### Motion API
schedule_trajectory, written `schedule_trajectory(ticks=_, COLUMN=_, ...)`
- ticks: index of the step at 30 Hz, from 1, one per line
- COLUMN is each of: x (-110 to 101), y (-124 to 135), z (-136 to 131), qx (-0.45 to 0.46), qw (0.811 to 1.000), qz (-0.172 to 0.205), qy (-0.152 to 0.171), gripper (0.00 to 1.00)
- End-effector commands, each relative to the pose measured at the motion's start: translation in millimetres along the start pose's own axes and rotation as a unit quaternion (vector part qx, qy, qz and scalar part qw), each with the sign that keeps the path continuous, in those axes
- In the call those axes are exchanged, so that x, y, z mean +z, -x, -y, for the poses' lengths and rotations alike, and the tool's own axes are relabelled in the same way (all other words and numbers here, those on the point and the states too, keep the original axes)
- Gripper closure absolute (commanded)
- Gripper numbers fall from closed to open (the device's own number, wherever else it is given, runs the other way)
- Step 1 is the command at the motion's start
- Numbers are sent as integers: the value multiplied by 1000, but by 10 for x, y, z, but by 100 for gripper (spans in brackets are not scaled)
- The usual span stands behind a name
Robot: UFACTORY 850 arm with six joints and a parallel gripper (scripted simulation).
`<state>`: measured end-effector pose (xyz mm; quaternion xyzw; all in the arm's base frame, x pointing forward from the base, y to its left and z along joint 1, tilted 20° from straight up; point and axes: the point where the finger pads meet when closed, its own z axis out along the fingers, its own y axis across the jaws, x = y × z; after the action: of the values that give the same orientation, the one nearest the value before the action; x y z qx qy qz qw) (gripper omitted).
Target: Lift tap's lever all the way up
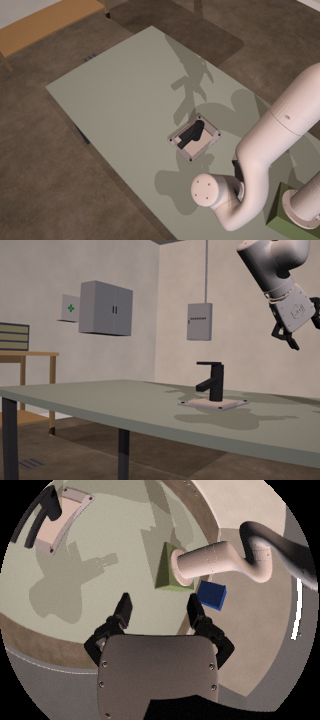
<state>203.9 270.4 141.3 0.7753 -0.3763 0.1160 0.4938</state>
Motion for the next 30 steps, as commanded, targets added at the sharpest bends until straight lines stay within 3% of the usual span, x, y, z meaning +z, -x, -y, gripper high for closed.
schedule_trajectory(ticks=1, x=-140, y=-182, z=379, qx=39, qw=997, qz=43, qy=-45, gripper=0)
schedule_trajectory(ticks=9, x=-341, y=-530, z=850, qx=100, qw=985, qz=101, qy=-102, gripper=0)
schedule_trajectory(ticks=11, x=-341, y=-530, z=850, qx=100, qw=985, qz=101, qy=-102, gripper=0)
schedule_trajectory(ticks=12, x=-413, y=-678, z=1011, qx=122, qw=978, qz=120, qy=-121, gripper=0)
schedule_trajectory(ticks=26, x=-710, y=-1470, z=1651, qx=221, qw=933, qz=200, qy=-203, gripper=0)
schedule_trajectory(ticks=28, x=-710, y=-1470, z=1651, qx=221, qw=933, qz=200, qy=-203, gripper=0)
schedule_trajectory(ticks=30, x=-780, y=-1718, z=1797, qx=248, qw=917, qz=219, qy=-224, gripper=0)
